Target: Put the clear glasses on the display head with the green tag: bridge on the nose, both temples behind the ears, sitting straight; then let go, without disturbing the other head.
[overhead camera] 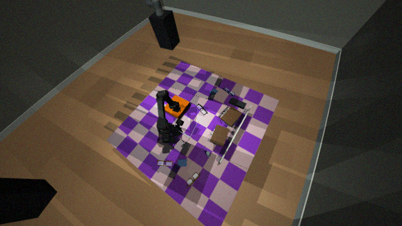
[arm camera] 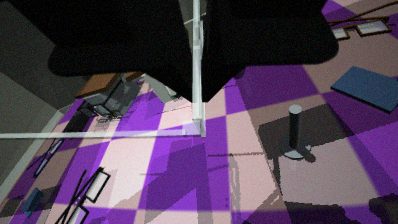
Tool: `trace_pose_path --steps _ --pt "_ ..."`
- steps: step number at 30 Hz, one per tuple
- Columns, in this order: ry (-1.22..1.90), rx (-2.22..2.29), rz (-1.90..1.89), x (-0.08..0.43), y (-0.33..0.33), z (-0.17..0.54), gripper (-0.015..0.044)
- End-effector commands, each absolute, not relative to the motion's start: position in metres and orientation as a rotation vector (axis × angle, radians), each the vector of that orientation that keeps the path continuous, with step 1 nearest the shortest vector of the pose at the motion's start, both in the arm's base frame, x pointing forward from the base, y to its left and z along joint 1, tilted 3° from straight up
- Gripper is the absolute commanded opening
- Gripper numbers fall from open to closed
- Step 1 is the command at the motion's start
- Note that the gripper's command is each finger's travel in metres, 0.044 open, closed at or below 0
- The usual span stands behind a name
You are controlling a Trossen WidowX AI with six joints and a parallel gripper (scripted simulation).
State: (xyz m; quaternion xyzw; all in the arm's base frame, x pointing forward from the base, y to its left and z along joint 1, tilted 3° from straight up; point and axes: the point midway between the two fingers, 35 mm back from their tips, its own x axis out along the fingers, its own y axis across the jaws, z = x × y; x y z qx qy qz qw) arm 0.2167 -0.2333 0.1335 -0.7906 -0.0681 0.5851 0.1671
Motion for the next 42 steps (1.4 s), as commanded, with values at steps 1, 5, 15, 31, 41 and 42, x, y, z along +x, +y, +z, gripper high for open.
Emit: trace_pose_path --steps 1,5,15,31,41,42 --pt "-0.059 -2.165 1.543 0.208 -0.246 0.141 0.0" --pt "0.07 -2.057 1.413 0.197 -0.257 0.148 0.0" --pt "0.32 -1.761 1.08 0.165 -0.284 0.167 0.0" --pt "0.406 -1.617 0.935 0.147 -0.294 0.174 0.0" --pt "0.406 -1.617 0.935 0.147 -0.294 0.174 0.0" --pt "0.406 -1.617 0.935 0.147 -0.294 0.174 0.0"
